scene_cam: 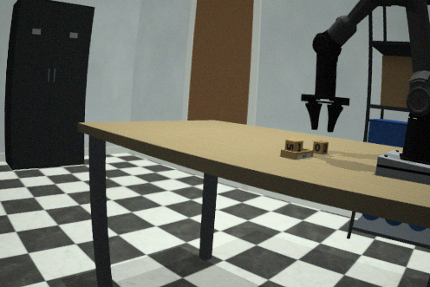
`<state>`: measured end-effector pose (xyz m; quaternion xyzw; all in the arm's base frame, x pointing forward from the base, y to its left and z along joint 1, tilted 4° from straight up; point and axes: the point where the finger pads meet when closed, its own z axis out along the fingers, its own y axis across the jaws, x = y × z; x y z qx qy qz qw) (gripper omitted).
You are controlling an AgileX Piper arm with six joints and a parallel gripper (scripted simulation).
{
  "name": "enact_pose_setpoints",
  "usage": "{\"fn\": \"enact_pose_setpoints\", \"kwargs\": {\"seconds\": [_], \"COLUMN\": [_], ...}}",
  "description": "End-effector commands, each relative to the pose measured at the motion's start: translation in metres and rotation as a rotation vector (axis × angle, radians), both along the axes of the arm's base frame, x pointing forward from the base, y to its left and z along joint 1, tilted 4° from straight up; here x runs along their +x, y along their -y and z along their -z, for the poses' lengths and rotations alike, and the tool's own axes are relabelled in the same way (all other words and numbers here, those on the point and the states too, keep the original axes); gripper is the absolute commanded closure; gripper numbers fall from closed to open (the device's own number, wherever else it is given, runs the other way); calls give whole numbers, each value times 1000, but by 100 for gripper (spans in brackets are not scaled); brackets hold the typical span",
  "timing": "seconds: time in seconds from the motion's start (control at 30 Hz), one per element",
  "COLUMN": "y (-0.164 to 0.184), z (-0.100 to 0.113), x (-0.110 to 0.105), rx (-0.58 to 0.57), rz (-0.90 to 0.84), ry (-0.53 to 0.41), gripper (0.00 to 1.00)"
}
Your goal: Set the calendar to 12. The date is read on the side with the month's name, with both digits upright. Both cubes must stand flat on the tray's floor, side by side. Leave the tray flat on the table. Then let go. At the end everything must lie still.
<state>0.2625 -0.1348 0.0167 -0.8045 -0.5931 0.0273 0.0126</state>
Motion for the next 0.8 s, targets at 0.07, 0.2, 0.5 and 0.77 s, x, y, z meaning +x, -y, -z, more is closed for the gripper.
{"fn": "enact_pose_setpoints", "kwargs": {"seconds": [0.07, 0.2, 0.5, 0.77], "y": [0, 0, 0, 0], "z": [4, 10, 18, 20], "x": [-1, -2, -2, -2], "rx": [1, 1, 1, 1], "rz": [1, 1, 1, 1], "ry": [-4, -5, -5, -3], "gripper": [36, 36, 36, 36]}}
